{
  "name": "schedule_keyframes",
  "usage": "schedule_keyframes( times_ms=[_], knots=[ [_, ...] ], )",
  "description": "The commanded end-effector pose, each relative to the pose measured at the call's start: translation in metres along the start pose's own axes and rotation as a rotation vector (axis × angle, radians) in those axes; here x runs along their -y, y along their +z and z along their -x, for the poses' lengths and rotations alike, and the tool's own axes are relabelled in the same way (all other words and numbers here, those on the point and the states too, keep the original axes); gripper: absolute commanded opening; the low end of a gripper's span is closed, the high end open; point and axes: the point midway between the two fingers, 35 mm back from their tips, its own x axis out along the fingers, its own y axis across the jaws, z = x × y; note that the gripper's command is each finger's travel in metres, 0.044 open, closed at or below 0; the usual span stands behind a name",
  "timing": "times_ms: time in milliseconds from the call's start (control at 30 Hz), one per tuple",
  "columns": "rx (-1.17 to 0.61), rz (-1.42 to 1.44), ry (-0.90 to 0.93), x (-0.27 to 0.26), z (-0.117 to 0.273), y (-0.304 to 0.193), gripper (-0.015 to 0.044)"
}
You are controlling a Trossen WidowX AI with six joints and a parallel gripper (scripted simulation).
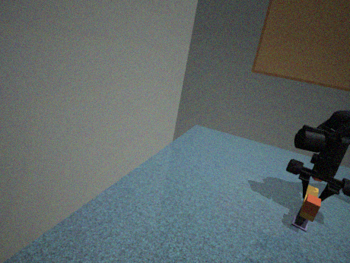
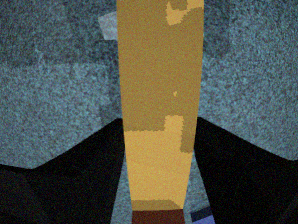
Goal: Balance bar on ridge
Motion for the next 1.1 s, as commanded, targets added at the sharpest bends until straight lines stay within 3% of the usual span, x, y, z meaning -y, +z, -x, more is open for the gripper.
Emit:
schedule_keyframes(
  times_ms=[0,400,733,867,1067],
  knots=[
    [0.0,0.0,0.0,0.0,0.0,0.0,0.0173],
    [0.0,0.0,0.0,0.0,0.0,0.0,0.0185],
    [0.0,0.0,0.0,0.0,0.0,0.0,0.044],
    [0.0,0.0,0.0,-0.001,0.007,-0.001,0.044],
    [0.0,0.0,0.0,-0.003,0.073,-0.002,0.044]
  ],
)
